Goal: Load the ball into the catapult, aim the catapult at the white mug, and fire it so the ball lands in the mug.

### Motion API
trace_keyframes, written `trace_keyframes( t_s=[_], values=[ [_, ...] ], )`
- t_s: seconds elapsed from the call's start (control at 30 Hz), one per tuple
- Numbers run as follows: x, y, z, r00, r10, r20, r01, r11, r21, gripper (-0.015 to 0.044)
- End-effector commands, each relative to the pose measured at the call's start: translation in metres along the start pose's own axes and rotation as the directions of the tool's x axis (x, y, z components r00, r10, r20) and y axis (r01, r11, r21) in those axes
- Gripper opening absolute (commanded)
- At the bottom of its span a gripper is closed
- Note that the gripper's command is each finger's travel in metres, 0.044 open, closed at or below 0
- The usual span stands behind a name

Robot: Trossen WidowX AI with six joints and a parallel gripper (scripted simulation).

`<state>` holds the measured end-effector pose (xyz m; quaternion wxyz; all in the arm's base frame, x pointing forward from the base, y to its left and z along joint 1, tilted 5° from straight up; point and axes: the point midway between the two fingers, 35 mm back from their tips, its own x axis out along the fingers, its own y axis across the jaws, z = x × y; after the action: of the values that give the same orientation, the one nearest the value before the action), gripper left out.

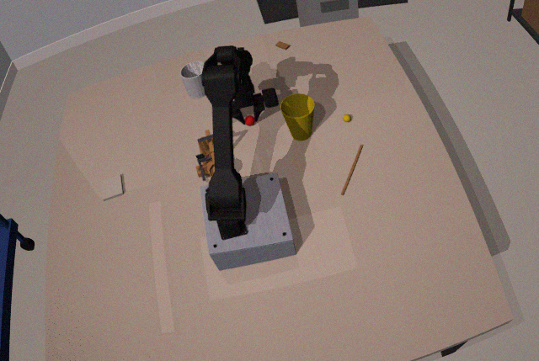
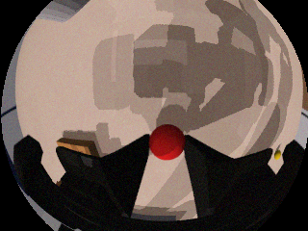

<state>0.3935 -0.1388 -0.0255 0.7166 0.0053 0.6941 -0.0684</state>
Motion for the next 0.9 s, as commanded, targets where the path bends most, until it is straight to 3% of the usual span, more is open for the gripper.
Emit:
trace_keyframes(
  t_s=[0.0, 0.4, 0.87],
  values=[
    [-0.025, -0.001, 0.006, 1.0, -0.001, 0.013, 0.001, 1.0, -0.002, 0.0],
    [-0.122, -0.003, 0.003, 1.0, -0.001, 0.013, 0.001, 1.0, -0.002, 0.0],
    [-0.115, 0.025, -0.026, 0.999, 0.01, -0.047, -0.01, 1.0, -0.005, 0.0]
  ],
)
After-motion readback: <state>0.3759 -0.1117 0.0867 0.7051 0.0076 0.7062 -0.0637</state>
